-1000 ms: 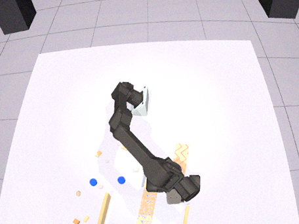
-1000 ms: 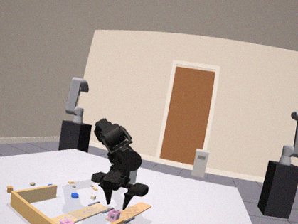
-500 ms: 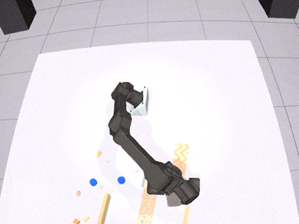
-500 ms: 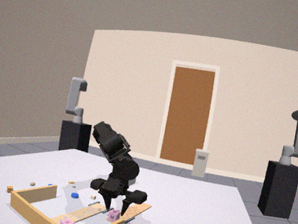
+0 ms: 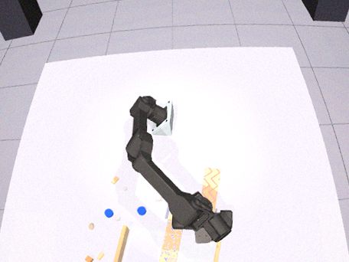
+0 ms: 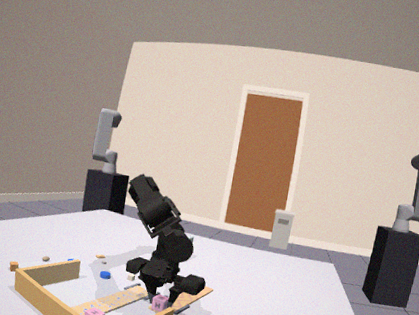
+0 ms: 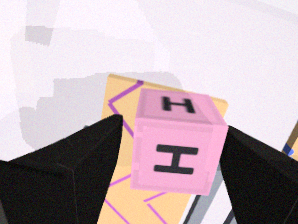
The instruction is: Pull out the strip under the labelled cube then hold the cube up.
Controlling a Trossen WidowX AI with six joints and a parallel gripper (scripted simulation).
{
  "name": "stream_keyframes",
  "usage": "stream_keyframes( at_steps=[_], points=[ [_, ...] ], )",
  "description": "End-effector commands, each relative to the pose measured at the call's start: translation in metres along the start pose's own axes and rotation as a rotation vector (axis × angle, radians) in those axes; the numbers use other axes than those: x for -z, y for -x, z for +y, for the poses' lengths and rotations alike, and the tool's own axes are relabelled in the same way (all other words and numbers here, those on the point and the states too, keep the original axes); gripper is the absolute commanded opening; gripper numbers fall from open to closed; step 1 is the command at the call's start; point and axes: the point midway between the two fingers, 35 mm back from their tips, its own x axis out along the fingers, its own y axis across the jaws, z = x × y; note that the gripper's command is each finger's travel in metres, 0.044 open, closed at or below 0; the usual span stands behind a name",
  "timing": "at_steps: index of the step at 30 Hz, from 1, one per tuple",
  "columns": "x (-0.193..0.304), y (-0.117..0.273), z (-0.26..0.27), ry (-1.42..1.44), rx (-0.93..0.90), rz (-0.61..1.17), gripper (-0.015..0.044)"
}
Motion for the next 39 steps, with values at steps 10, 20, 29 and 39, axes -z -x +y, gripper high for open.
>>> stream_keyframes(
  at_steps=[10,20,29,39],
  points=[
    [0.001,0.003,0.000,0.001,-0.001,-0.002,0.0000],
    [0.025,0.023,-0.008,0.004,0.000,-0.002,0.0000],
    [0.049,0.039,-0.017,0.007,0.003,-0.002,0.0000],
    [0.063,0.044,-0.022,0.008,0.004,-0.002,0.0000]
  ],
)
